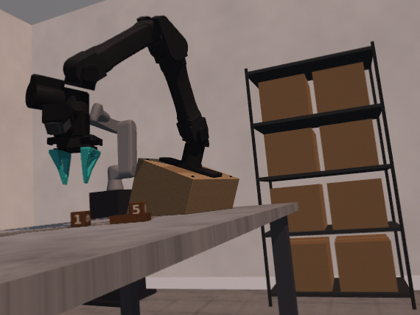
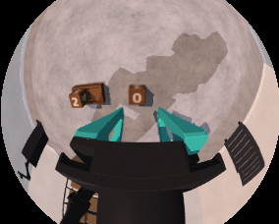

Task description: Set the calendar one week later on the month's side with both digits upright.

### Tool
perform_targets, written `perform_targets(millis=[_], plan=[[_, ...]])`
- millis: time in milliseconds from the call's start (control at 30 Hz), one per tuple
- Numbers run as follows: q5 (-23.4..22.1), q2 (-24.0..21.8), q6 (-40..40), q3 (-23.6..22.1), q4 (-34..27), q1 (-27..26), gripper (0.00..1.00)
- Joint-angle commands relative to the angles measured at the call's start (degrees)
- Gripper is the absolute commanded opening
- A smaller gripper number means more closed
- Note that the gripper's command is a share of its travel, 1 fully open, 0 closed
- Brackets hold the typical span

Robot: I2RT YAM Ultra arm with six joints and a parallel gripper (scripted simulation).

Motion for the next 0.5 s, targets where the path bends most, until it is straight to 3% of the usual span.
perform_targets(millis=[0,200,233,467], plan=[[-0.1,-0.6,-0.7,0.6,-3.1,-0.7,0.47],[-0.1,-1.0,-1.0,1.1,-4.1,-1.0,0.47],[-0.1,-1.0,-1.0,1.1,-4.1,-1.0,1.00],[-0.1,-1.0,-1.0,1.1,-4.1,-1.0,1.00]])
